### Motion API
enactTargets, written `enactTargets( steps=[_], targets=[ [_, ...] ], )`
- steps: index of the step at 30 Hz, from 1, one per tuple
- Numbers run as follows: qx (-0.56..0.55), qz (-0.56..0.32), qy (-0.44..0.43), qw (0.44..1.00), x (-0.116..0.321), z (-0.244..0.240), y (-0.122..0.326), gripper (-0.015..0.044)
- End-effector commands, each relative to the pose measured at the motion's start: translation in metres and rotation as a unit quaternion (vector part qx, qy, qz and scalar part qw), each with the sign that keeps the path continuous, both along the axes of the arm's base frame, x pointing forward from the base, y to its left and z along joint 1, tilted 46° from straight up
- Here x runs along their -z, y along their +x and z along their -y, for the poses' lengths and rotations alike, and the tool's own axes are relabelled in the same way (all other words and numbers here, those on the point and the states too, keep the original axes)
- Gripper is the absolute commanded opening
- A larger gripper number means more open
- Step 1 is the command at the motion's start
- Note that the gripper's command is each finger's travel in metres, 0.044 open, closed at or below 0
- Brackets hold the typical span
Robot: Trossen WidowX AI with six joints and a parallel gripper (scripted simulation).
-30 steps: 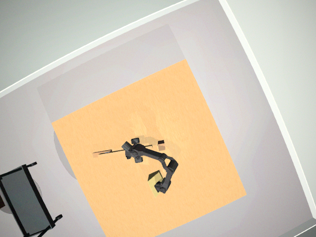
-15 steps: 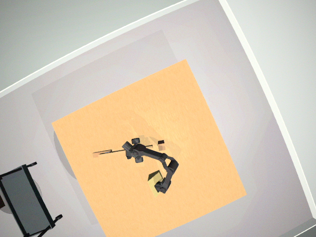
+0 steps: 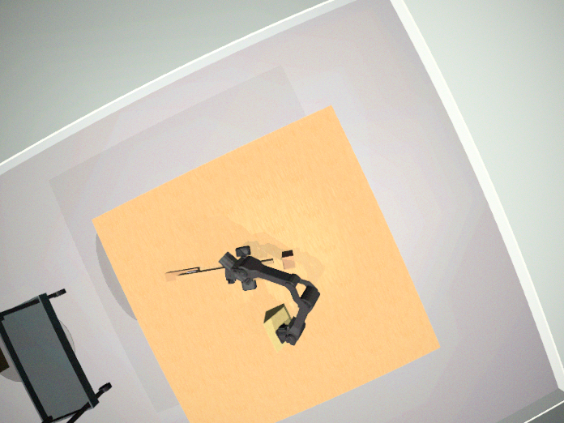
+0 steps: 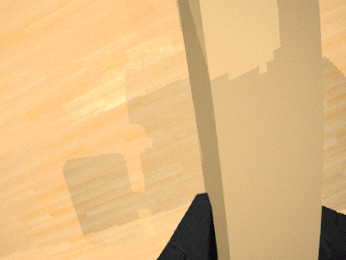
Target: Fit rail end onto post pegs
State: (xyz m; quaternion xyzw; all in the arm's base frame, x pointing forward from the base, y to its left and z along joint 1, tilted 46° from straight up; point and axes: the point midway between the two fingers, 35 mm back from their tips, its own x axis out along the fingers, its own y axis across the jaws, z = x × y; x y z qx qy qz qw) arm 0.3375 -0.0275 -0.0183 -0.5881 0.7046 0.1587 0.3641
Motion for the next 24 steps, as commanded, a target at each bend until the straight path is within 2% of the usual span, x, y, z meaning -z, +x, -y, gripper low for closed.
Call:
enactTargets(
  steps=[1, 24],
  targets=[
    [-0.003, 0.002, 0.001, 1.0, -0.0049, -0.0004, 0.0003, 0.0],
    [-0.003, 0.002, 0.001, 1.0, -0.0085, 0.0056, -0.0016, 0.0]
  ],
)
